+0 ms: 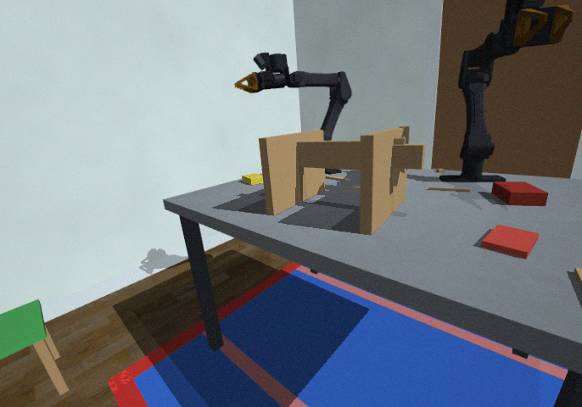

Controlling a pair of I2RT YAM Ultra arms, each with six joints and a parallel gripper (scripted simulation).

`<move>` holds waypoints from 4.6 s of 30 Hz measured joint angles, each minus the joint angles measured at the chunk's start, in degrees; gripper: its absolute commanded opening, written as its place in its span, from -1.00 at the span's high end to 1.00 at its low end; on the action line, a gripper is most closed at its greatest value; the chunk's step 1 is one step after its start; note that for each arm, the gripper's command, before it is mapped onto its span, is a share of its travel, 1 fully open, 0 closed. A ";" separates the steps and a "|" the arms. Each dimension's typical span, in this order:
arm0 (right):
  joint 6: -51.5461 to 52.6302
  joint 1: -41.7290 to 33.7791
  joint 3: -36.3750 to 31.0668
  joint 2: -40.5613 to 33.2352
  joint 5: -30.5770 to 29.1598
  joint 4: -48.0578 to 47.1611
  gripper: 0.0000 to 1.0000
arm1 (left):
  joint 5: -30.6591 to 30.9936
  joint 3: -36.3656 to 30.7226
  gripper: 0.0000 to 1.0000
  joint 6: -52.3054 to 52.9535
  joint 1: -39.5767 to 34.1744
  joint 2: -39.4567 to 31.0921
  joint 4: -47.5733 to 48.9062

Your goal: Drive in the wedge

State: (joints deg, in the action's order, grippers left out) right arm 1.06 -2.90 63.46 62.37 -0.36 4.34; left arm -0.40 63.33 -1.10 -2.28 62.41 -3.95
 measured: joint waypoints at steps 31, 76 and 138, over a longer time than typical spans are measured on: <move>-0.11 2.40 -3.48 -1.31 0.50 -2.82 0.26 | 0.48 -3.28 0.19 1.03 2.34 -2.51 4.09; 28.44 -13.53 -4.31 17.22 0.46 33.68 0.26 | 0.48 -3.28 0.19 1.03 2.34 -2.51 4.07; 44.13 -22.23 -9.09 29.46 0.37 48.57 0.26 | 0.48 -3.28 0.19 1.03 2.34 -2.51 4.07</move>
State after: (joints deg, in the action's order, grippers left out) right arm 45.19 -25.12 54.37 91.83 0.01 52.90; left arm 0.08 60.05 -0.08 0.05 59.90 0.12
